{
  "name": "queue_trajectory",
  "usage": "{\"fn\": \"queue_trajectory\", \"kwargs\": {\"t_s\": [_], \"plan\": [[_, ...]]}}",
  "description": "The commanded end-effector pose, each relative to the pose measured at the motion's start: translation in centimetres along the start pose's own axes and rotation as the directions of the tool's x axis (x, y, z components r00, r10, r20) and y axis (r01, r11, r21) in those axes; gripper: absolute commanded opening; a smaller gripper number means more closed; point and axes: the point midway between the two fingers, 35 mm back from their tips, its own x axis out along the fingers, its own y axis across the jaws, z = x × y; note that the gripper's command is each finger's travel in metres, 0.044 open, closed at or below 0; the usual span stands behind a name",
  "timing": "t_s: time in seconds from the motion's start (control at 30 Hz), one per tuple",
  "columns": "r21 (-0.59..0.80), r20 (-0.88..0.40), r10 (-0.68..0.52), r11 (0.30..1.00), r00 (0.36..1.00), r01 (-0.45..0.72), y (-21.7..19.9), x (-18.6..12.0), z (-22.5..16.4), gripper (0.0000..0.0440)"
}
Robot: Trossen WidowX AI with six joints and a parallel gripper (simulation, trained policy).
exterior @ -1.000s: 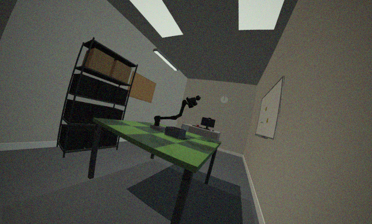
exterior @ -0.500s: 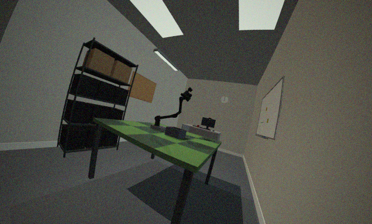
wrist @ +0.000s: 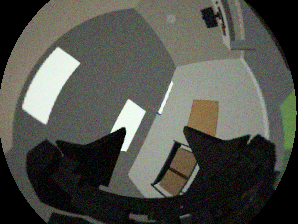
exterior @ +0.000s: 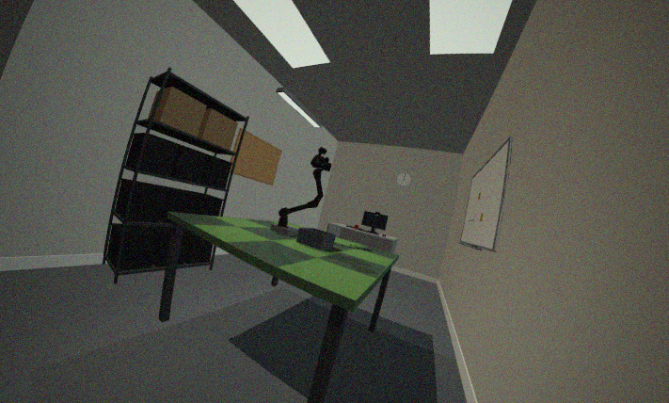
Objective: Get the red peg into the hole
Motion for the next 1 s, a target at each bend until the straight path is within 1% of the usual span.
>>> {"fn": "queue_trajectory", "kwargs": {"t_s": [0.0, 0.1, 0.23, 0.47, 0.7, 0.97], "plan": [[-0.025, -0.096, -0.016, 1.000, 0.995, 0.014, -0.9, 0.6, -3.5, 0.0440], [-0.052, -0.194, -0.038, 0.998, 0.980, 0.028, -1.8, 0.9, -7.0, 0.0440], [-0.087, -0.323, -0.064, 0.995, 0.944, 0.038, -3.0, 0.7, -11.6, 0.0440], [-0.146, -0.532, -0.103, 0.989, 0.840, 0.029, -4.8, -1.1, -19.2, 0.0440], [-0.193, -0.711, -0.132, 0.981, 0.691, -0.011, -6.1, -4.6, -26.1, 0.0440], [-0.221, -0.866, -0.152, 0.971, 0.477, -0.092, -6.9, -10.4, -32.4, 0.0440]]}}
